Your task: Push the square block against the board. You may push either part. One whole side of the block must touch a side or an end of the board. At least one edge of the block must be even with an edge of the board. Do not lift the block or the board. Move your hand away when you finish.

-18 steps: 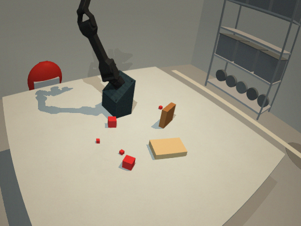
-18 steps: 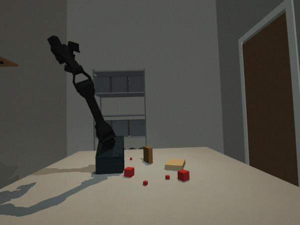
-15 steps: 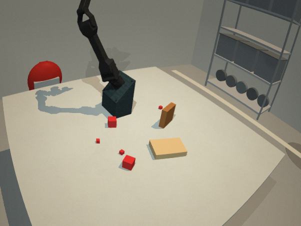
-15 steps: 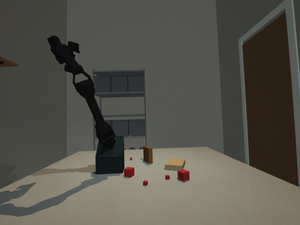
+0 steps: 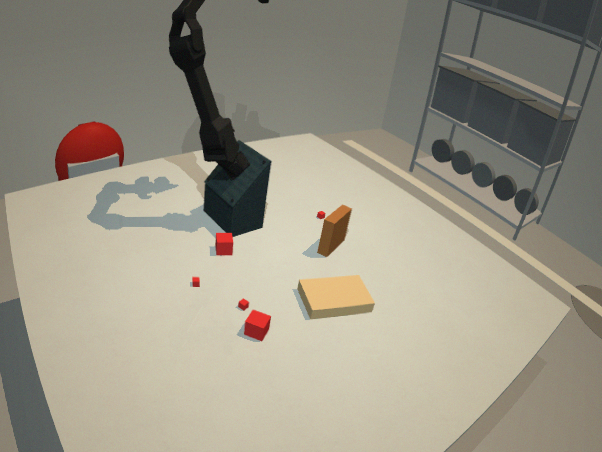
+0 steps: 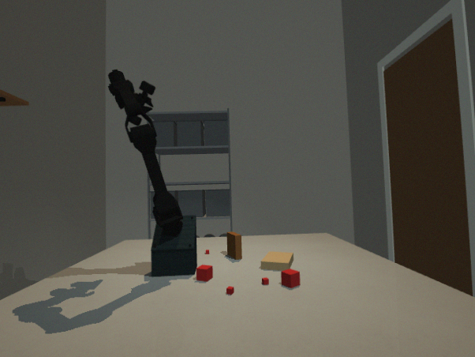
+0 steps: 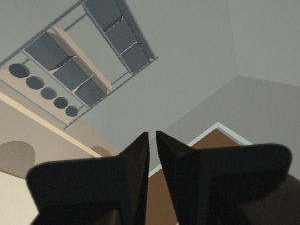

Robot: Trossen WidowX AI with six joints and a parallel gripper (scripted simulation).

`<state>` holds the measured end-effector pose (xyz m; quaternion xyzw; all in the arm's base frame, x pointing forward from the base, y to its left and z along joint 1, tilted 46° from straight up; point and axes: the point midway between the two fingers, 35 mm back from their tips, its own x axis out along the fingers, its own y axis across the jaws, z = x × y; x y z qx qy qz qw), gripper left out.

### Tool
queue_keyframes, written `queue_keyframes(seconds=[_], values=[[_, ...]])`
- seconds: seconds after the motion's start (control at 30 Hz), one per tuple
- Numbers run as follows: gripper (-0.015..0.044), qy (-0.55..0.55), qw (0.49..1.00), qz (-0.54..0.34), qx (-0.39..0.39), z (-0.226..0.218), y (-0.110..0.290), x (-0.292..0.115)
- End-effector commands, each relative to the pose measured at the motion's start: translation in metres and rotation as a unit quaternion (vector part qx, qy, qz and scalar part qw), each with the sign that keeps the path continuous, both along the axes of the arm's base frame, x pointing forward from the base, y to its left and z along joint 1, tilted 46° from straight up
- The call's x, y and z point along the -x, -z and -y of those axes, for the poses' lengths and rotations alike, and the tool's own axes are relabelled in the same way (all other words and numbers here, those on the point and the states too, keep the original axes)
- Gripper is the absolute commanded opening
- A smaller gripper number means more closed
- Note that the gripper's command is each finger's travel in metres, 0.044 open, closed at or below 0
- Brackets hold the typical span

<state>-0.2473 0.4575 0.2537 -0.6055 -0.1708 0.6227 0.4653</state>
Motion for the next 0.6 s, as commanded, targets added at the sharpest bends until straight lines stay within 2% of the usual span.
queue_keyframes(seconds=[0.0,0.3,0.57], values=[[0.0000,0.058,0.998,-0.008,0.031,-0.013,0.036,-0.034],[0.0000,0.188,0.978,-0.031,0.080,-0.026,0.099,-0.113],[0.0000,0.298,0.946,-0.048,0.120,-0.019,0.150,-0.183]])
